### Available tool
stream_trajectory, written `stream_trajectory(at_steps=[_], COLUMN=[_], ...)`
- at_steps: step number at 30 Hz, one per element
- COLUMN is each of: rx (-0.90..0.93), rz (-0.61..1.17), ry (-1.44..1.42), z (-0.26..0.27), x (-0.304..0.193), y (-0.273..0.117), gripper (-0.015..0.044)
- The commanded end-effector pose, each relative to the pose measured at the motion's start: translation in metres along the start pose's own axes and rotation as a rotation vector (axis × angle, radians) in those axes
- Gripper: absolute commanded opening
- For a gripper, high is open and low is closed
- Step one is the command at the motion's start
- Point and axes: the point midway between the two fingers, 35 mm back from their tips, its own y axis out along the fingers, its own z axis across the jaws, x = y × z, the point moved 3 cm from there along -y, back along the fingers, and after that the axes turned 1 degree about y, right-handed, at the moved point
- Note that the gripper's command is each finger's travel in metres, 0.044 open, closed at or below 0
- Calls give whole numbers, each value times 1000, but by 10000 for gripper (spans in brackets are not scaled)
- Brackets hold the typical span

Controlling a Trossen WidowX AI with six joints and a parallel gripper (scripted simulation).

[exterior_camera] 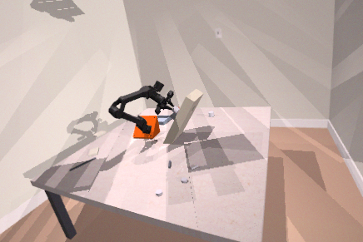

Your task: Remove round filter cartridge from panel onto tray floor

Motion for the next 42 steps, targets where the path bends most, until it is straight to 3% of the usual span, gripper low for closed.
stream_trajectory(at_steps=[1, 10, 21, 33, 37, 42], rx=[-1, -4, -4, -11, 13, 85], rz=[0, 7, 8, 8, -21, -59], ry=[3, 13, 13, 30, 242, 677], z=[-1, 2, -50, -92, -86, -74], x=[-1, 2, -53, -97, -89, -74], y=[0, 0, -9, -56, -50, -39], gripper=[88, 88, 88, 403, 305, 305])
